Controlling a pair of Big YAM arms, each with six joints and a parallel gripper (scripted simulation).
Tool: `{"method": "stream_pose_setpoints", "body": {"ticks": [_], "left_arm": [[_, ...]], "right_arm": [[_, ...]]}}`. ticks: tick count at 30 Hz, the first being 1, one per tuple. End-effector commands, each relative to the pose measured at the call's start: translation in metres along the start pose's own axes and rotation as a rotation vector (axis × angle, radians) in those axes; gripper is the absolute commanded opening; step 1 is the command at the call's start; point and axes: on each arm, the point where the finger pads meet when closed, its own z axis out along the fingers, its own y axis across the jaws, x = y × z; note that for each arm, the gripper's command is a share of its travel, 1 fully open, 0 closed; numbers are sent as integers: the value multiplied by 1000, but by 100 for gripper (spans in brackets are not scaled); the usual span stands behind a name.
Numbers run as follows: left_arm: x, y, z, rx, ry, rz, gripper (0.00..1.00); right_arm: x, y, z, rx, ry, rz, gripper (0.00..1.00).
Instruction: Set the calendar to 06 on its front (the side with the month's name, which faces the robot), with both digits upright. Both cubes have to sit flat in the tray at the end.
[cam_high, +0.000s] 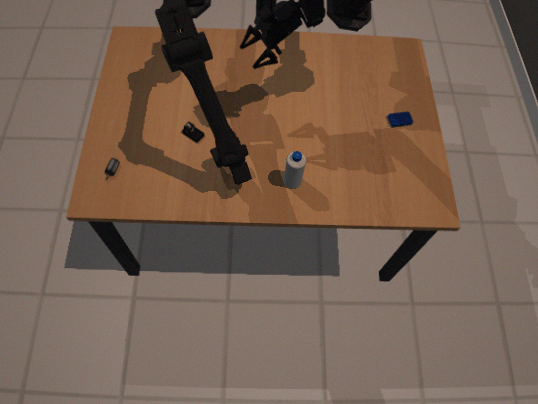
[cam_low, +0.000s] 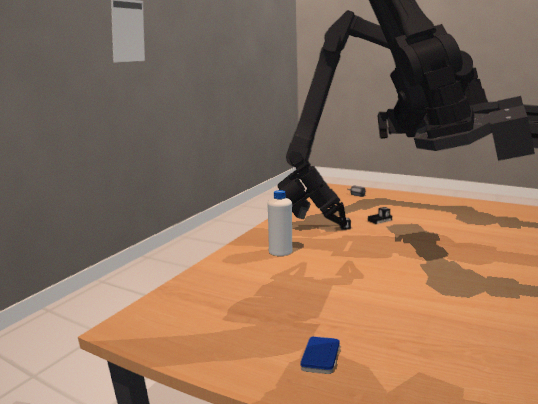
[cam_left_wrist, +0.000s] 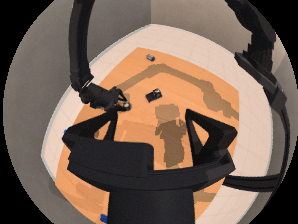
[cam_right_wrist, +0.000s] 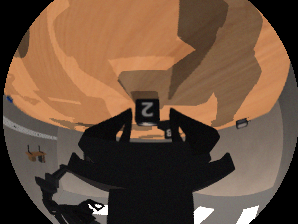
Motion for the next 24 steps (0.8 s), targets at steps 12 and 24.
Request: {"method": "stream_pose_setpoints", "body": {"ticks": [12, 24], "left_arm": [[-4, 3, -1, -8, -15, -14, 100], [-4, 3, -1, -8, -15, -14, 100]], "right_arm": [[-1, 0, 6, 2, -4, -1, 53], [-1, 0, 6, 2, -4, -1, 35]]}}
